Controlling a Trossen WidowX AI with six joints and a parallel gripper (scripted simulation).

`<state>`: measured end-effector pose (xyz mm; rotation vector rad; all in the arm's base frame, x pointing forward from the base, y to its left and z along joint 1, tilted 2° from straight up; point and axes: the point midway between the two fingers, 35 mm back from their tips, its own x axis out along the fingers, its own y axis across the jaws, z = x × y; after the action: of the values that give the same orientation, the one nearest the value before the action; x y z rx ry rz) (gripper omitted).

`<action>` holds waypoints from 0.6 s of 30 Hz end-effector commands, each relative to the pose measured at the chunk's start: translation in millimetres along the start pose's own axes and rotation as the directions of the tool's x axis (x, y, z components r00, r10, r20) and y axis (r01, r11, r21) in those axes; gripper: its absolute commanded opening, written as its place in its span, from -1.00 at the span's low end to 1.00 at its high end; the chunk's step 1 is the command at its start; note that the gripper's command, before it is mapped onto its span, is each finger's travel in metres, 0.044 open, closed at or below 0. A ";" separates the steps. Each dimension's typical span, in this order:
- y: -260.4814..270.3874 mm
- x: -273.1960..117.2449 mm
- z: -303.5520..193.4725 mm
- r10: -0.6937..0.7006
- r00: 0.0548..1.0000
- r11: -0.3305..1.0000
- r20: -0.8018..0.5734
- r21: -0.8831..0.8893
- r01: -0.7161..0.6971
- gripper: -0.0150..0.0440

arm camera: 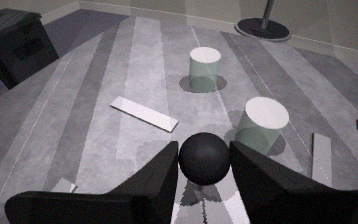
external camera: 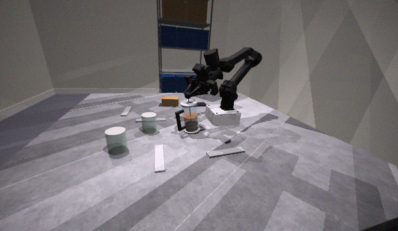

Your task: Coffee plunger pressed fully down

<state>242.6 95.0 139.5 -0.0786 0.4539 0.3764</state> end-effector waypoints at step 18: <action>0.1 5.8 -3.9 0.000 1.000 1.000 -0.029 0.008 0.000 -0.07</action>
<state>245.4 96.2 137.5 -0.0805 0.4651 0.3760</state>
